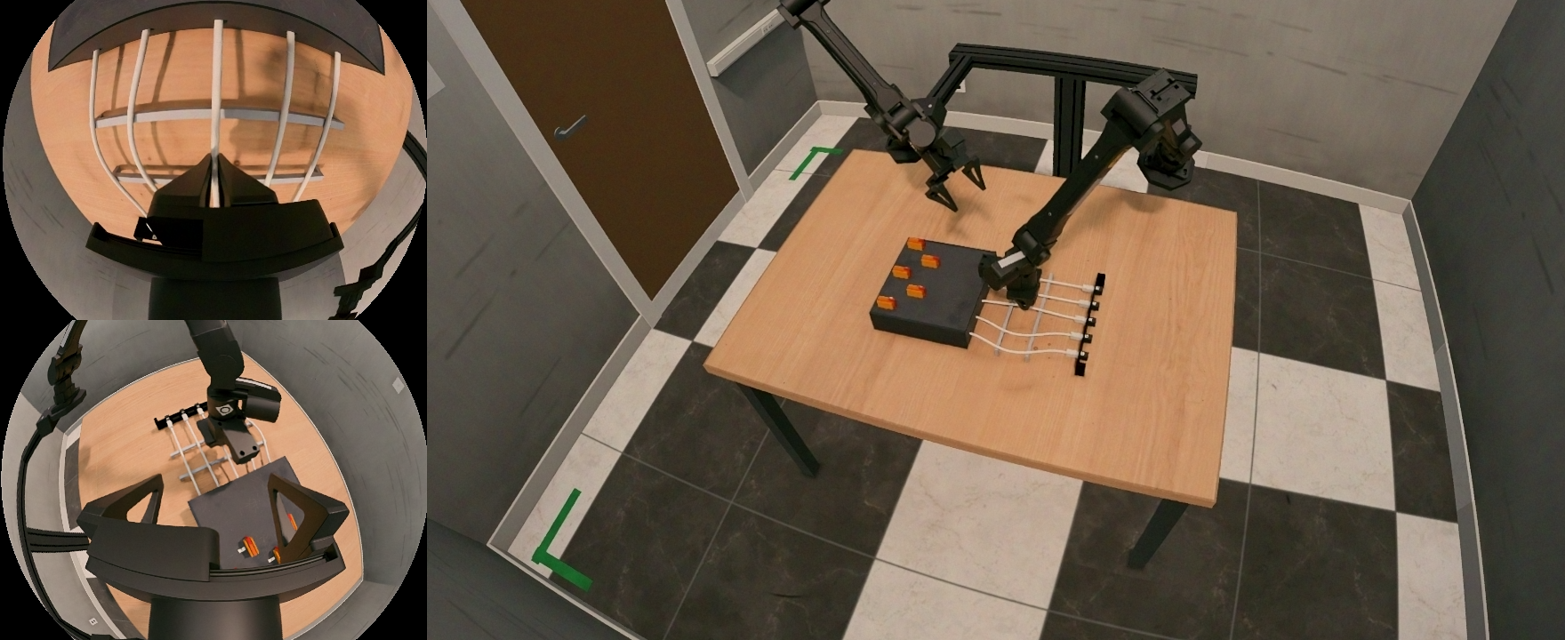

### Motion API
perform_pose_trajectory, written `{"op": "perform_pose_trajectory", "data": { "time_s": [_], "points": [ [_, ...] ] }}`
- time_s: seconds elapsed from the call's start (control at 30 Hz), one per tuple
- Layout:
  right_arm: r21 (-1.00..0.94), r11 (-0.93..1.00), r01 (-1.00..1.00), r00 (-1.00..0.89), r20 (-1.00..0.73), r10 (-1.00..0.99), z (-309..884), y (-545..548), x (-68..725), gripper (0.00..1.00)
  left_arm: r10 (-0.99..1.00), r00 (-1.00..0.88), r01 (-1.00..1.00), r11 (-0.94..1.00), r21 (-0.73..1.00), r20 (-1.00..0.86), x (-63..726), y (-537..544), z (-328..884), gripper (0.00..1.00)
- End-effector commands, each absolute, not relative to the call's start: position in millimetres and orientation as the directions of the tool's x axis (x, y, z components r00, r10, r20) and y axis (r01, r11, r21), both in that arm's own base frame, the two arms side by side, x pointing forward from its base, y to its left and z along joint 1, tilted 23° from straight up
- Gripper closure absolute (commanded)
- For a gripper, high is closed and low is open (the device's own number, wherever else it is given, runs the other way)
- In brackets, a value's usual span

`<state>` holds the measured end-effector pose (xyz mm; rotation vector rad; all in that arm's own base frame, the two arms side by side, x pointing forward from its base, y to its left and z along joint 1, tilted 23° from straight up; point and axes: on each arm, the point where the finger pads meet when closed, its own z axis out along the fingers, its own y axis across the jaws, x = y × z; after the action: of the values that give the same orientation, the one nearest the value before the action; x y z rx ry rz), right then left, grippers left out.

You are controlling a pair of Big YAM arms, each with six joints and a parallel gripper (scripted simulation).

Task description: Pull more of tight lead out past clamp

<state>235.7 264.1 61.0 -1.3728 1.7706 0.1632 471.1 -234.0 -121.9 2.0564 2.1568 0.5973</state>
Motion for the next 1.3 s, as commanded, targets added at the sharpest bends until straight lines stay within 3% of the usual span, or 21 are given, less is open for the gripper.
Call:
{"op": "perform_pose_trajectory", "data": {
  "time_s": [0.0, 0.4, 0.47, 0.5, 0.7, 0.73, 1.27],
  "points": [
    [-0.395, 0.39, -0.832, -0.004, -0.699, -0.715, 72.4, 271.8, 244.2, 0.0, 0.987, -0.076, 0.914, 0.014, 0.405, 0.139, 483.5, -262.5, -89.1, 1.0],
    [-0.395, 0.39, -0.832, -0.004, -0.699, -0.715, 72.4, 271.8, 244.2, 0.0, 0.981, -0.082, 0.931, 0.013, 0.364, 0.173, 466.5, -248.5, -94.2, 1.0],
    [-0.395, 0.39, -0.832, -0.004, -0.699, -0.715, 72.4, 271.8, 244.2, 0.0, 0.981, -0.082, 0.931, 0.013, 0.364, 0.173, 466.5, -248.5, -94.2, 0.77],
    [-0.395, 0.39, -0.832, -0.004, -0.699, -0.715, 72.4, 271.8, 244.2, 0.0, 0.981, -0.084, 0.931, 0.016, 0.364, 0.173, 467.1, -247.4, -94.2, 0.72],
    [-0.395, 0.39, -0.832, -0.004, -0.699, -0.715, 72.4, 271.8, 244.2, 0.0, 0.972, -0.234, 0.882, 0.201, 0.427, 0.028, 463.1, -245.9, -81.8, 0.04],
    [-0.395, 0.39, -0.832, -0.004, -0.699, -0.715, 72.4, 271.8, 244.2, 0.0, 0.963, -0.266, 0.862, 0.252, 0.44, -0.031, 458.5, -250.0, -74.7, 0.0],
    [-0.395, 0.39, -0.832, -0.004, -0.699, -0.715, 72.4, 271.8, 244.2, 0.0, 0.65, -0.464, 0.56, 0.742, 0.369, -0.602, 420.0, -266.4, 1.9, 0.0]
  ]
}}
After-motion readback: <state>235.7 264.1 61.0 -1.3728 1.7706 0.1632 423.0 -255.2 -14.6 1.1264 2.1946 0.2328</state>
